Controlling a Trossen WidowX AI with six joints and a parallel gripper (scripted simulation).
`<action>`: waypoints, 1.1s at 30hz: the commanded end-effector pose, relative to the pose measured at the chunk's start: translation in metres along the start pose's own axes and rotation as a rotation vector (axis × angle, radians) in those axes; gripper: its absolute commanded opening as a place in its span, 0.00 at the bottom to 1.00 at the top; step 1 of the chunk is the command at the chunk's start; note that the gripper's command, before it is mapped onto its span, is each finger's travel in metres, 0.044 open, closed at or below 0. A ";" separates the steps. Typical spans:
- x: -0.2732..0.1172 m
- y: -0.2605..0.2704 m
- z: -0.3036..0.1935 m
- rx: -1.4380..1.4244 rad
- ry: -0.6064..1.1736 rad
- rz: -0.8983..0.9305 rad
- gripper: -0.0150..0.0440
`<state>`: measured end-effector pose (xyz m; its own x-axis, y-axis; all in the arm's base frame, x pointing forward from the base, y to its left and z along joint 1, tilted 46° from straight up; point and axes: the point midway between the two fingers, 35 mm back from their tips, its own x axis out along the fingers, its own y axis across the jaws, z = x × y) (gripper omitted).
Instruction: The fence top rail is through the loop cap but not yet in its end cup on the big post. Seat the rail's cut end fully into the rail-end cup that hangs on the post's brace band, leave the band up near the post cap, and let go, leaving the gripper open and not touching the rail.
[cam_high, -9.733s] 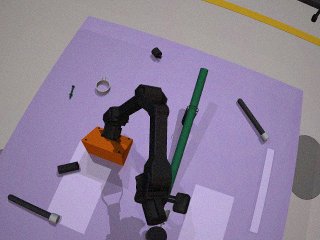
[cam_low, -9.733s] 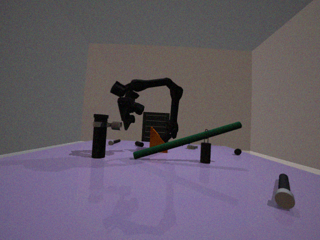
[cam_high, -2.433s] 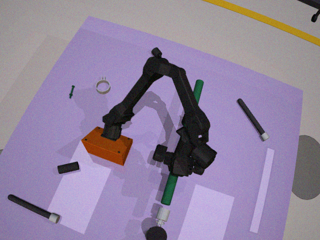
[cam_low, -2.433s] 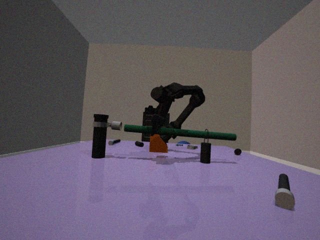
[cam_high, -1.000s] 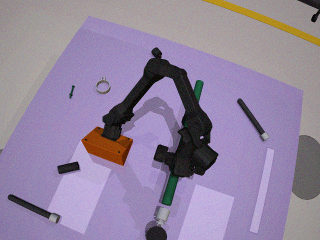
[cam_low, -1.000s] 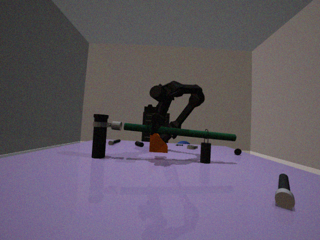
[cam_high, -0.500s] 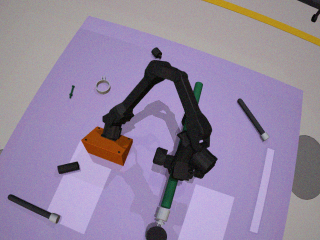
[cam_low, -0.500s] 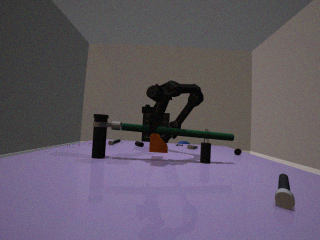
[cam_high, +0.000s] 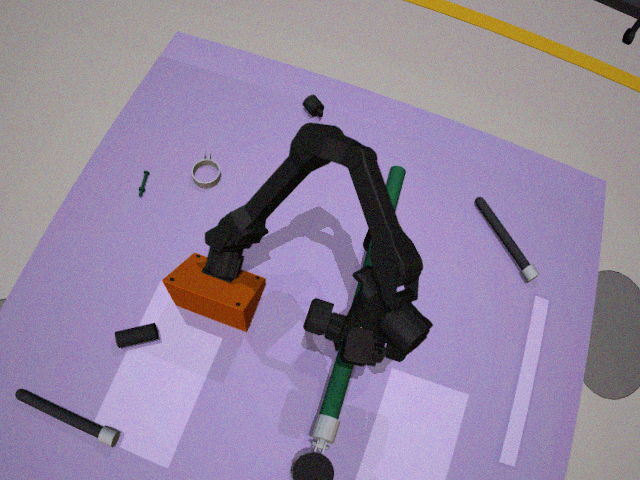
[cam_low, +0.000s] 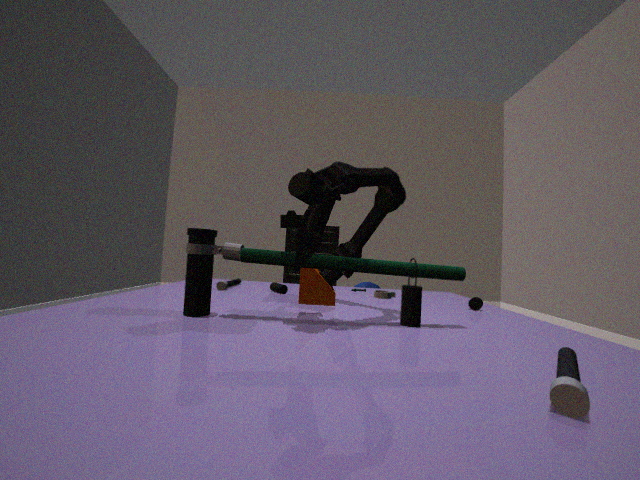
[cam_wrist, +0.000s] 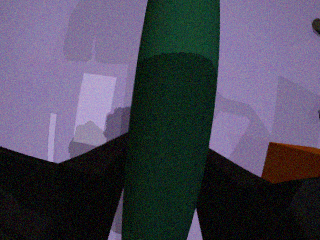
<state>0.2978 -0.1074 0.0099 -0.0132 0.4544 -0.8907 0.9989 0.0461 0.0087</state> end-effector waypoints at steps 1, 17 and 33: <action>-0.004 0.001 0.007 0.000 -0.021 0.012 0.25; -0.004 0.001 0.007 0.000 -0.021 0.012 0.25; 0.000 0.000 0.000 0.000 0.001 0.000 0.25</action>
<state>0.2979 -0.1071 0.0098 -0.0136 0.4555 -0.8901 0.9988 0.0473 0.0089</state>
